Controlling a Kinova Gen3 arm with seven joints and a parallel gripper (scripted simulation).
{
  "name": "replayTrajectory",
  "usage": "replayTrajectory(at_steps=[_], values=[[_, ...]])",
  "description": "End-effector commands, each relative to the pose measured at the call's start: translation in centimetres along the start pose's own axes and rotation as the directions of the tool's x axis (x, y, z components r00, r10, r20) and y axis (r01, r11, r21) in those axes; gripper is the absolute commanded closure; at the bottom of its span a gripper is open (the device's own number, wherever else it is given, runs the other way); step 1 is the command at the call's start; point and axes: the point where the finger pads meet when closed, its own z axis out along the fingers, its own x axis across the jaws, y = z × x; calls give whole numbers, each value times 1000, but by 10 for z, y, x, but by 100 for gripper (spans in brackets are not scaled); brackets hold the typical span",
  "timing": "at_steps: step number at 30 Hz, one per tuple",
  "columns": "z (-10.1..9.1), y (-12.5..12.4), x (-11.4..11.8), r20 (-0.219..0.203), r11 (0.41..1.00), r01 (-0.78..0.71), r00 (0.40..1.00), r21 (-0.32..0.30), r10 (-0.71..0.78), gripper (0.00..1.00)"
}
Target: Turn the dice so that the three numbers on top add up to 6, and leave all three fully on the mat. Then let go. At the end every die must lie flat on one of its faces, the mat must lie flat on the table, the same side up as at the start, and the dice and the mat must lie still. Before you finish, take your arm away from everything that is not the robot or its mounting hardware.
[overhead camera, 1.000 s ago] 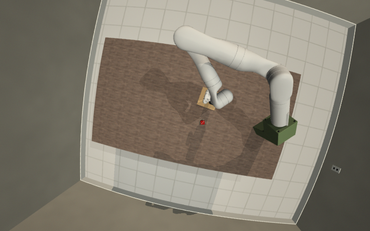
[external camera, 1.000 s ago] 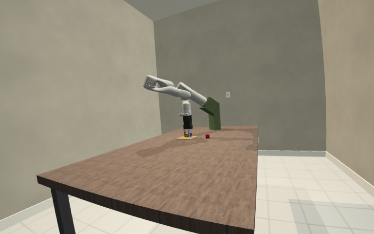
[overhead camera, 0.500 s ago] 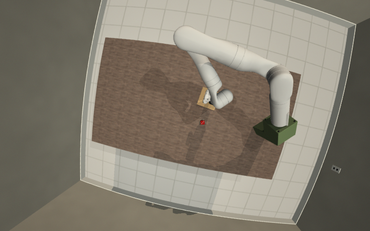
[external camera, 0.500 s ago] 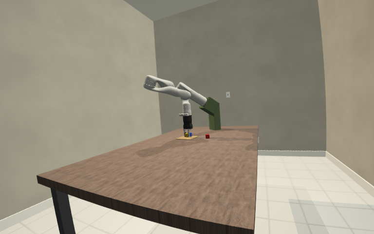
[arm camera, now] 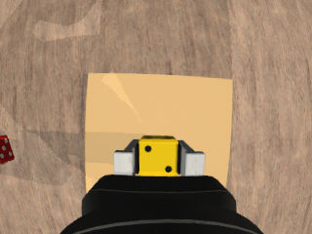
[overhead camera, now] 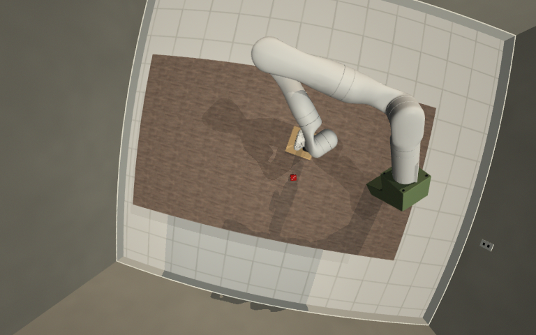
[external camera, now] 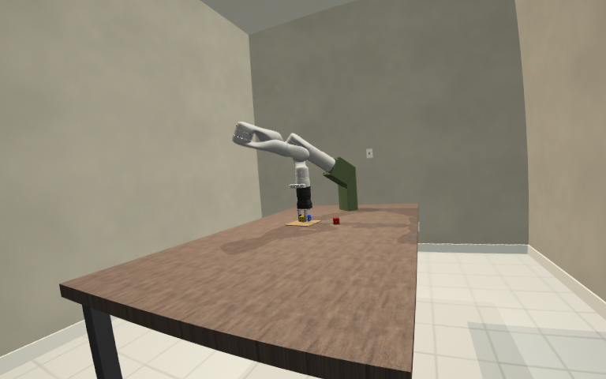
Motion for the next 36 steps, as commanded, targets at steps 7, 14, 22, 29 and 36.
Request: replayTrajectory(at_steps=[7,14,22,29,36], values=[[0,0,0,1,1000,0,1000,1,0,43],[0,0,0,1,1000,0,1000,1,0,43],[1,0,0,1,1000,0,1000,1,0,43],[2,0,0,1,1000,0,1000,1,0,43],[4,0,0,1,1000,0,1000,1,0,43]])
